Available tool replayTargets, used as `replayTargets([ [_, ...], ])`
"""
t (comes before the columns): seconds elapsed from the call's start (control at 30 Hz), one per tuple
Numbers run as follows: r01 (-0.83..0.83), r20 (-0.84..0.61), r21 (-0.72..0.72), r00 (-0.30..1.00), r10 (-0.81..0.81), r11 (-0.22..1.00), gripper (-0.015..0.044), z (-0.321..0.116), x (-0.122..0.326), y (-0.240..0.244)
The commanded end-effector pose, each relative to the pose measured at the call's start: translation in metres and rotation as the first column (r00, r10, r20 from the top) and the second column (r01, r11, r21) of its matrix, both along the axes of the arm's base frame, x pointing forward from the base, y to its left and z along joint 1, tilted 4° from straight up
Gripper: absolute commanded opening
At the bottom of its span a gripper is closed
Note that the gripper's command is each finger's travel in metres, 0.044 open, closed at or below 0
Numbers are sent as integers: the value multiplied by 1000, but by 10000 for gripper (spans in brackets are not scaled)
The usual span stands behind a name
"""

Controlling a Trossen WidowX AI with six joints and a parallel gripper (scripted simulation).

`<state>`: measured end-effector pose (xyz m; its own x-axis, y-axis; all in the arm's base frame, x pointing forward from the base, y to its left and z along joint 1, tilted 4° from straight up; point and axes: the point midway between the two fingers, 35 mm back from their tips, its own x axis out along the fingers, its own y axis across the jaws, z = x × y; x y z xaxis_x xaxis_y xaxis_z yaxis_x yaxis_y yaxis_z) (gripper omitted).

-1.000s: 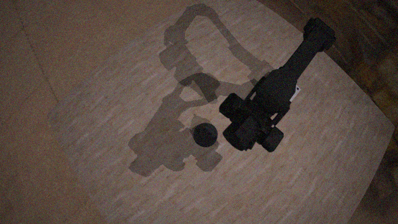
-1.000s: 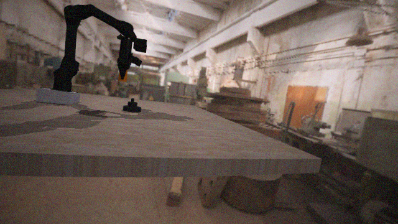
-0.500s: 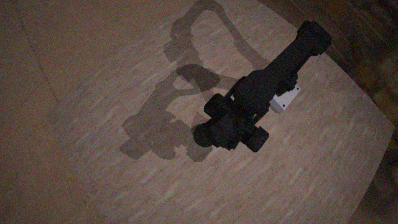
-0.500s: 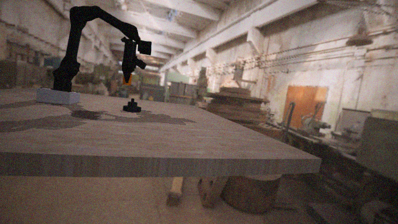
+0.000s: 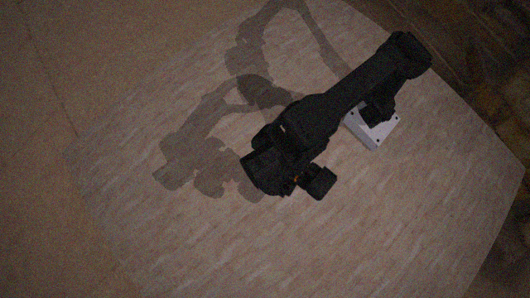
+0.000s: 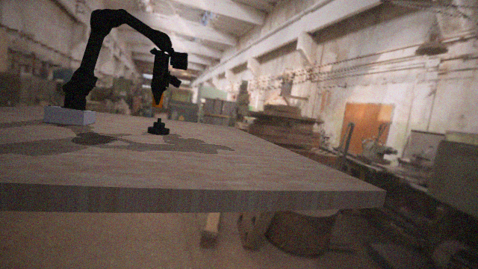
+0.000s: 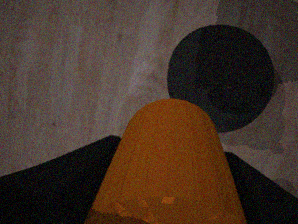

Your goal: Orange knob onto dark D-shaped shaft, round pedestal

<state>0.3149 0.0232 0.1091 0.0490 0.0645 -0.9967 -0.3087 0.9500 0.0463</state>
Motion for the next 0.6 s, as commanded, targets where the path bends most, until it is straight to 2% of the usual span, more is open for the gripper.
replayTargets([
  [0.0,-7,5,2,1000,7,1000,0,-4,9,-8],
  [0.57,-8,4,1,1000,8,1000,0,-29,26,-29],
])
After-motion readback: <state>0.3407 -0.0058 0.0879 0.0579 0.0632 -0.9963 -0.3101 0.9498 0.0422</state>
